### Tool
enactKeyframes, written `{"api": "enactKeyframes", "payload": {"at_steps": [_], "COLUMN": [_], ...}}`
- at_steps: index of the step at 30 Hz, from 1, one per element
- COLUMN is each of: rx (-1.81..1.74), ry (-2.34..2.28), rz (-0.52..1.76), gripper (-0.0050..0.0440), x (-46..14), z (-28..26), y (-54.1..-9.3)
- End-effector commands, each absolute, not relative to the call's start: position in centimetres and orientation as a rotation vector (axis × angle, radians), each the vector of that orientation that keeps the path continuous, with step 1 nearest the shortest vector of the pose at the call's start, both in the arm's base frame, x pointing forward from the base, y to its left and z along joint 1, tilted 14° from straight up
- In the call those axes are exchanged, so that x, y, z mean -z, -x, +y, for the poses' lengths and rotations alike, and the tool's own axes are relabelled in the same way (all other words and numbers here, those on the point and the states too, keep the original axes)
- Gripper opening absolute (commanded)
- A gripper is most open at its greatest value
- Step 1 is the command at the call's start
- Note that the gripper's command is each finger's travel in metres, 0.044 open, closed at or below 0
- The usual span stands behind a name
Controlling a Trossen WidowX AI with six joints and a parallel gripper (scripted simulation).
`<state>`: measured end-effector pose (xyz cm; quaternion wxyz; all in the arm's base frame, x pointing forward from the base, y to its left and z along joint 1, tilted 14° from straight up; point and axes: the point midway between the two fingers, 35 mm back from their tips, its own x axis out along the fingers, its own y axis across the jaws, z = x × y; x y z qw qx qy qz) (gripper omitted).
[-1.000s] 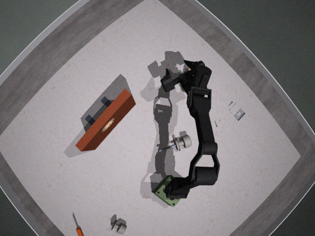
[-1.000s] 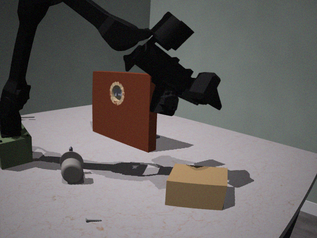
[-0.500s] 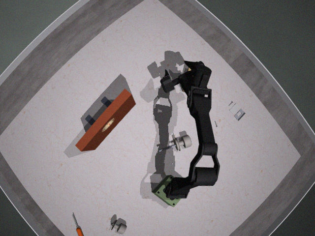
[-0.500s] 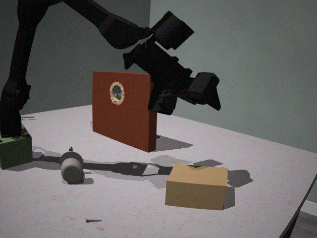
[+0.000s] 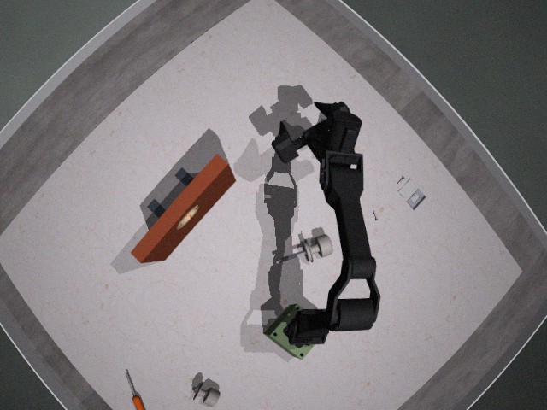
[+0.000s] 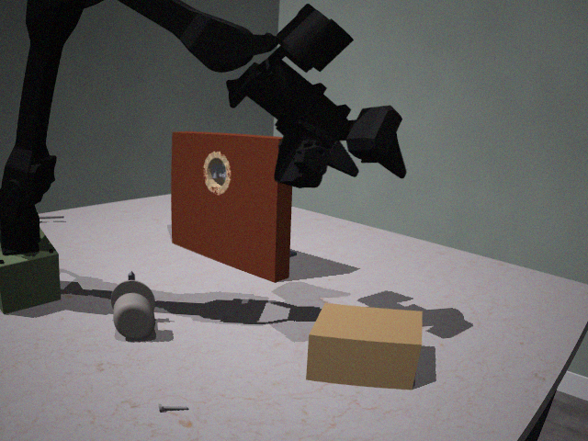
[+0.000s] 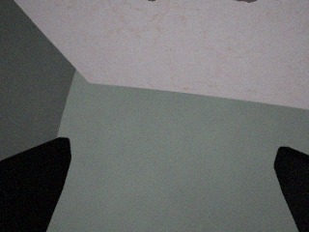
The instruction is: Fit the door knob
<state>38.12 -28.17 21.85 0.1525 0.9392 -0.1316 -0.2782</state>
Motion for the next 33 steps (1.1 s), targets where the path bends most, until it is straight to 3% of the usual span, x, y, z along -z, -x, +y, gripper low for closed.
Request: {"api": "enactKeyframes", "payload": {"at_steps": [1, 13, 15, 23, 33], "rx": [0.817, 0.773, 0.773, 0.615, 0.534], "ry": [-2.552, -1.866, -1.866, -1.392, -1.209], "rz": [-0.257, 0.223, 0.223, 0.508, 0.584], "gripper": [0.044, 0.044, 0.044, 0.044, 0.044], "x": [-22.0, -20.9, -20.9, -18.3, -17.2], "z": [-24.3, -8.7, -8.7, 1.8, 4.5], "y": [-38.6, -36.7, -36.7, -31.2, -28.5]}}
